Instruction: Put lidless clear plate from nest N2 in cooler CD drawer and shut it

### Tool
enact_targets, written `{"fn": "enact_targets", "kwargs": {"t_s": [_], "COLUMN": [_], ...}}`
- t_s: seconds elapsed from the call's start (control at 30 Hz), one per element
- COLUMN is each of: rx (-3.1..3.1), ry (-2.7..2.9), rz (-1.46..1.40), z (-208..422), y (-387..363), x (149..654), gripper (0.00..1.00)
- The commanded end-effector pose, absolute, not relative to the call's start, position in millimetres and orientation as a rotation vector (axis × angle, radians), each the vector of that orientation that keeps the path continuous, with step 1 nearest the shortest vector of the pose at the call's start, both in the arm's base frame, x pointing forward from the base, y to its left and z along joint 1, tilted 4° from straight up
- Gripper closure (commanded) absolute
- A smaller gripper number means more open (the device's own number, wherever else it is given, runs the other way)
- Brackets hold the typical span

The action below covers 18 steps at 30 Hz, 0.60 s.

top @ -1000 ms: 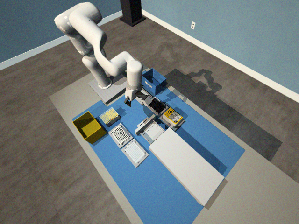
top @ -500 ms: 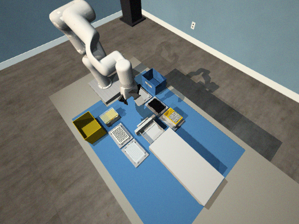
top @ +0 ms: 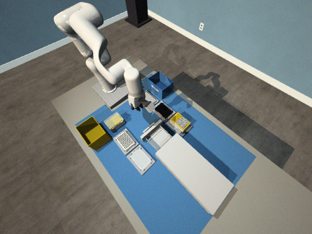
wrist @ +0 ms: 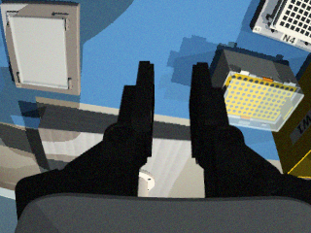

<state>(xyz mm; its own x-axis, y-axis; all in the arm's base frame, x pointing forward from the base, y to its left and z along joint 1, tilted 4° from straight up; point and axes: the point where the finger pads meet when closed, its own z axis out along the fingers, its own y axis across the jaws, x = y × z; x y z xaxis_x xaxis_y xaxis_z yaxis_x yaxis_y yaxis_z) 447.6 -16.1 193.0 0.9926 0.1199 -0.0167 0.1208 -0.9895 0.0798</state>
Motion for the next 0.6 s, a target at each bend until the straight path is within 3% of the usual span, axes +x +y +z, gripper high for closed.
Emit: {"fn": "enact_targets", "kwargs": {"t_s": [0.0, 0.57], "rx": [3.033, 2.831], "ry": [0.456, 1.194], "rz": [-0.022, -0.049], "z": [173.9, 114.7], "y": [-19.0, -27.3], "x": [465.4, 510.7], "gripper": [0.79, 0.79]}}
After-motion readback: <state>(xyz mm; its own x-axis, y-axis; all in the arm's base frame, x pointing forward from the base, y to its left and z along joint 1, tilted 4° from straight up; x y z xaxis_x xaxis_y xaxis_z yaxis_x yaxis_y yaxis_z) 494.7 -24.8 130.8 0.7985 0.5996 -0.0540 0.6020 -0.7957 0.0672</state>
